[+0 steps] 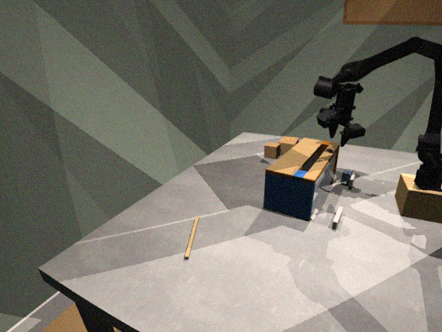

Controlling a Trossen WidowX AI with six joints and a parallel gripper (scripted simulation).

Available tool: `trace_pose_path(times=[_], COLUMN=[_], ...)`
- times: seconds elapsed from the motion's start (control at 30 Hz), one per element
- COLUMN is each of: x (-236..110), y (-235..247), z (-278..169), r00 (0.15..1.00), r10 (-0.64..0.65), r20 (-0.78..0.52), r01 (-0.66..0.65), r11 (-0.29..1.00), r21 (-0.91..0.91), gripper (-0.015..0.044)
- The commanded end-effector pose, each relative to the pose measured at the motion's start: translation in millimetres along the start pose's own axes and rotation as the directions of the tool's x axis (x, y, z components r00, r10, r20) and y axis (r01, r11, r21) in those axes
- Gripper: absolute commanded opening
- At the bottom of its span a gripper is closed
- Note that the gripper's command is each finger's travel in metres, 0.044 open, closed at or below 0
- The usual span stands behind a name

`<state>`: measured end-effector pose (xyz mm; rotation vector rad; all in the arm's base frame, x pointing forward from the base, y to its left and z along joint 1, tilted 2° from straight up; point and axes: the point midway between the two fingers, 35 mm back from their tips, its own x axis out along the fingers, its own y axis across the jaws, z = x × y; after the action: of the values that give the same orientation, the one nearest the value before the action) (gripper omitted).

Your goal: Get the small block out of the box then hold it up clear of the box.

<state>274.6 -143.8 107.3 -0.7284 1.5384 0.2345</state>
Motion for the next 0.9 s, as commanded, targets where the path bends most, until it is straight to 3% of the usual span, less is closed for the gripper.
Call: trace_pose_path(times=[0.0, 0.17, 0.4, 0.63, 0.87], x=[1, 1, 1, 1, 0], y=[4, 4, 4, 5, 5], z=[-16, -24, -30, -37, -44], r00=[0.995, 0.989, 0.982, 0.974, 0.963], r10=[0.012, 0.013, 0.008, -0.001, -0.014], r20=[0.101, 0.148, 0.186, 0.228, 0.268], r01=[-0.085, -0.144, -0.185, -0.199, -0.172], r11=[0.643, 0.304, -0.101, -0.491, -0.799], r21=[0.761, 0.942, 0.978, 0.848, 0.577], gripper=[0.0285, 0.0285, 0.0285, 0.0285, 0.0285])
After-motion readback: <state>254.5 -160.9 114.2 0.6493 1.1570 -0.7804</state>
